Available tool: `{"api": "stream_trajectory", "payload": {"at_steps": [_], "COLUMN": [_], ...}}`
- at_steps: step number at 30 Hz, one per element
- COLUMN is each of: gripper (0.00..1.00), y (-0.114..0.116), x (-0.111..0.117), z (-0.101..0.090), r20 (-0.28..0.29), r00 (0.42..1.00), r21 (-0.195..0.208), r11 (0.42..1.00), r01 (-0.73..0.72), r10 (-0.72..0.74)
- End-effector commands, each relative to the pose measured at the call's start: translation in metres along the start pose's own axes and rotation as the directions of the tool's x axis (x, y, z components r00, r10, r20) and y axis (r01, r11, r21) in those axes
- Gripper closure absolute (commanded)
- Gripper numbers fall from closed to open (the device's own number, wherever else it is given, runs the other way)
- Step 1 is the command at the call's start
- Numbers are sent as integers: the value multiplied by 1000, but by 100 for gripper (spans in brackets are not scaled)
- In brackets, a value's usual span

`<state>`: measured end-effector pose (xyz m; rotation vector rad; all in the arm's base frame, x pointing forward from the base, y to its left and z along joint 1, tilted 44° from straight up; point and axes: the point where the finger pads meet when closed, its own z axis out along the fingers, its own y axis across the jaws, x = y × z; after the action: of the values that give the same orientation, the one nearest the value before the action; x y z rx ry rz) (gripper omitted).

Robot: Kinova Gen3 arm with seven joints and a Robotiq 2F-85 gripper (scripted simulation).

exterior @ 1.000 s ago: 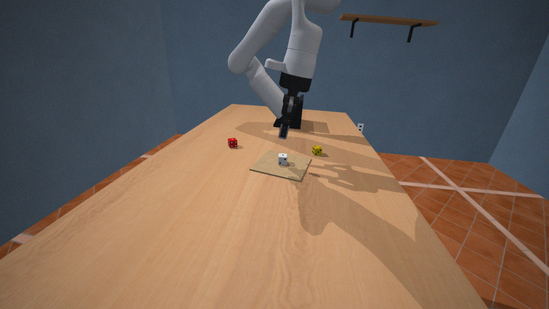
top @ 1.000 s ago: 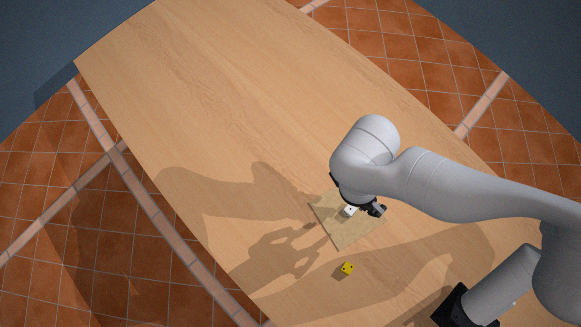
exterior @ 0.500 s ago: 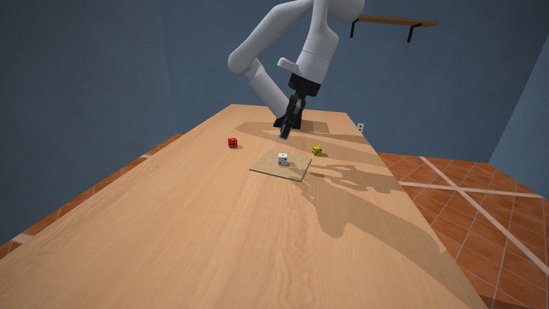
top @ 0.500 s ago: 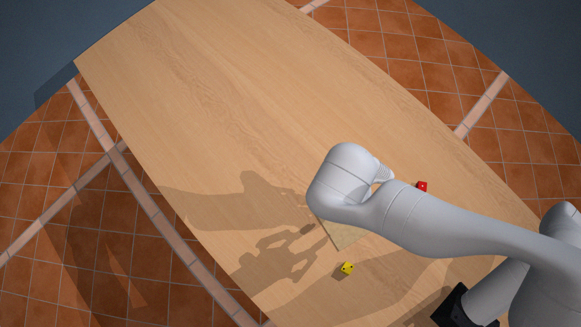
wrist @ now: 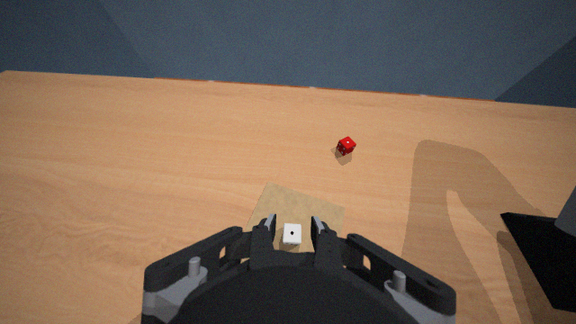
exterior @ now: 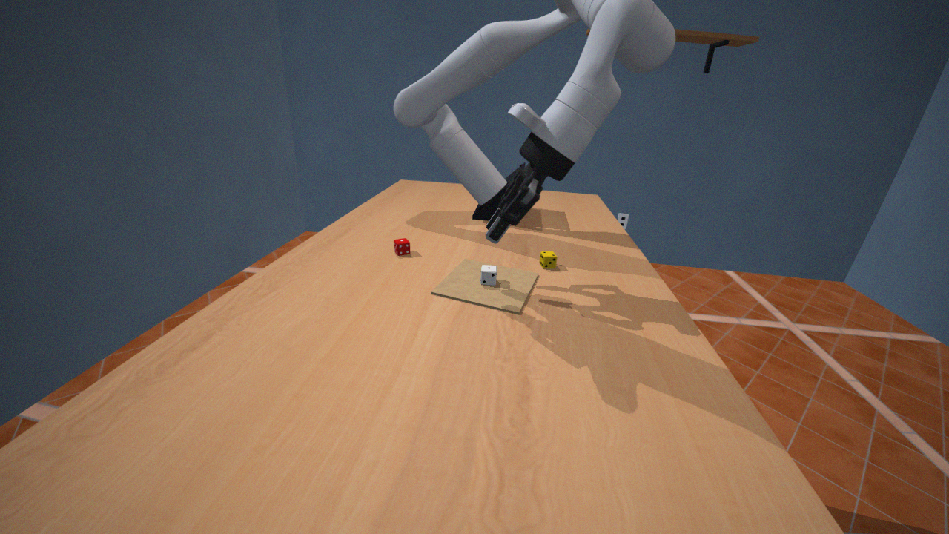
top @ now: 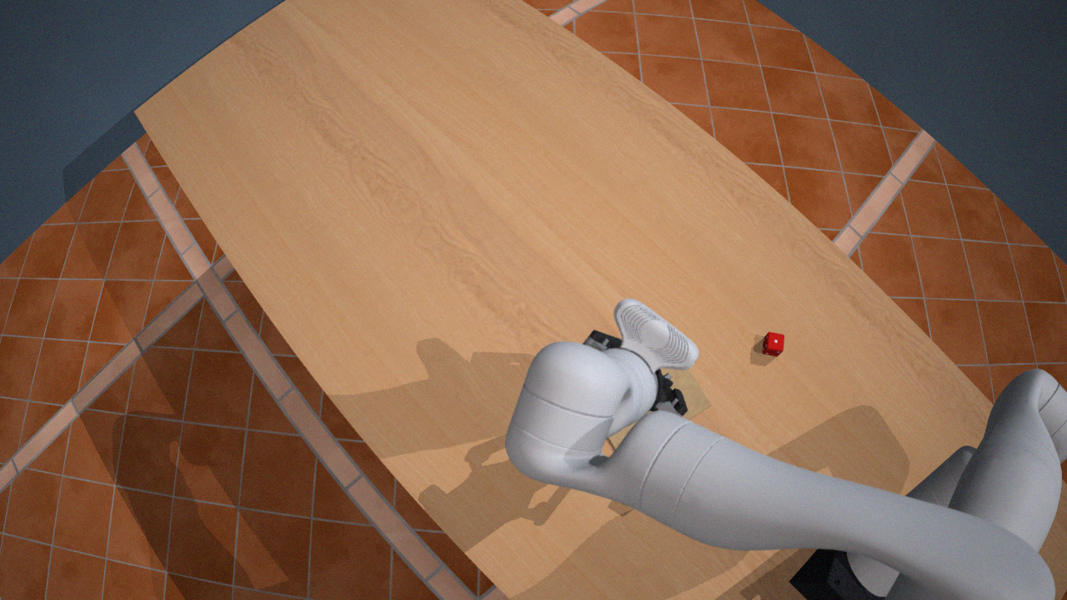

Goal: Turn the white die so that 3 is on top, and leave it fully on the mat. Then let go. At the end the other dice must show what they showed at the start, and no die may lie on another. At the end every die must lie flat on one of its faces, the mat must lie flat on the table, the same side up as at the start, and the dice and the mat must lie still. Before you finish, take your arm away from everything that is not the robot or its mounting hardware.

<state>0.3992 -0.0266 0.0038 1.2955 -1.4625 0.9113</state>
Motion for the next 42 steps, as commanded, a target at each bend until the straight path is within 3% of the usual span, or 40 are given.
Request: {"api": "stream_trajectory", "payload": {"at_steps": [1,5,7,12,15,42], "gripper": [59,59,59,59,59,59], "y": [-1,-1,-1,-1,-1,-1], "x": [-1,-2,-2,-4,-5,-6], "z": [1,2,2,2,1,4], "r20": [-21,-104,-104,-226,-258,-261], "r00": [1000,995,995,974,966,965], "r21": [1,-1,-1,0,2,2], "r11": [1000,1000,1000,1000,1000,1000], "r01": [3,5,5,3,2,2], "r10": [-3,-5,-5,-3,-1,-1]}}
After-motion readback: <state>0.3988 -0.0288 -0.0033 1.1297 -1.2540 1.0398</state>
